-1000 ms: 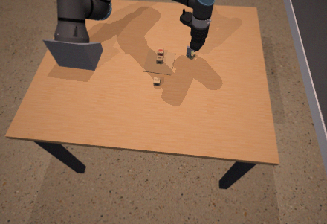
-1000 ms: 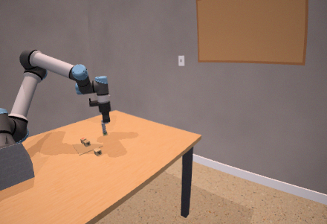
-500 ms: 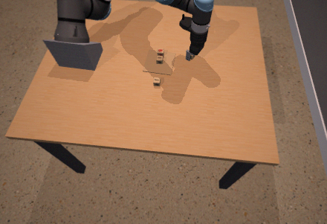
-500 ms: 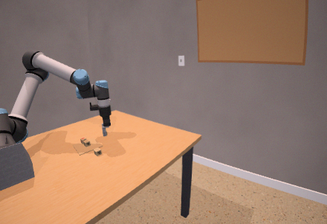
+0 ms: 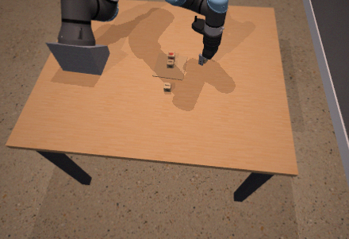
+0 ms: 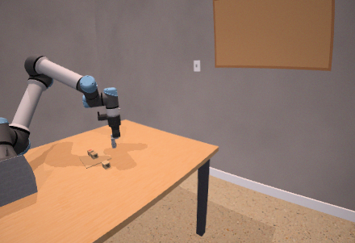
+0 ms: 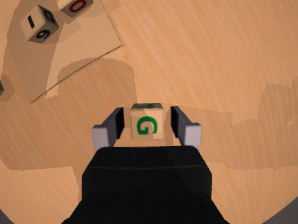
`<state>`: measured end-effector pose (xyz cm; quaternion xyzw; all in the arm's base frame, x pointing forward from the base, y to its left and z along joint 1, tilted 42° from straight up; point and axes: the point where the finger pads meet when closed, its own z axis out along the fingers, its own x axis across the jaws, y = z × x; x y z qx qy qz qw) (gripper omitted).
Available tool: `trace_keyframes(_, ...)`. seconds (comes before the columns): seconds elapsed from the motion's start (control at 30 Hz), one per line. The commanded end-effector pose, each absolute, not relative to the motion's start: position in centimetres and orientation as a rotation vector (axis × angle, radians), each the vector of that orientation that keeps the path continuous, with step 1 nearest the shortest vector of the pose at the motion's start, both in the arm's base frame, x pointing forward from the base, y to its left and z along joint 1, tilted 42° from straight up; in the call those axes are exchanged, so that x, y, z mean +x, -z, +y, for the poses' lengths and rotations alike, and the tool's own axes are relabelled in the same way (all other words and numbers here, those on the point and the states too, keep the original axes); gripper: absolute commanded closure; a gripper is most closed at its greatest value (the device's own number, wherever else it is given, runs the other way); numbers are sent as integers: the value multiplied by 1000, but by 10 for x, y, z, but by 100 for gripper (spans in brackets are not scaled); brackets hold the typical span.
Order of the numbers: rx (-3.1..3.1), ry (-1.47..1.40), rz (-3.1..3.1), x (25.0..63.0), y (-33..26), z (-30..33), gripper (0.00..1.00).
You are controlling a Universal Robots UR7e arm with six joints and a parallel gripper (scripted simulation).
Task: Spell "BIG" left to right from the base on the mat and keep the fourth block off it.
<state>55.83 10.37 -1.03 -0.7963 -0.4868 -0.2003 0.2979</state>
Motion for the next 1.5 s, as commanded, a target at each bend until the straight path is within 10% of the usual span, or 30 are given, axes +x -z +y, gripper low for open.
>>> trace_keyframes(0.0,-2116,532,-1292,558,11,104,0)
trace_keyframes(1.23,-2116,532,-1292,558,11,104,13)
trace_keyframes(1.27,-2116,532,-1292,558,11,104,43)
trace_keyframes(1.47,-2116,532,-1292,558,11,104,43)
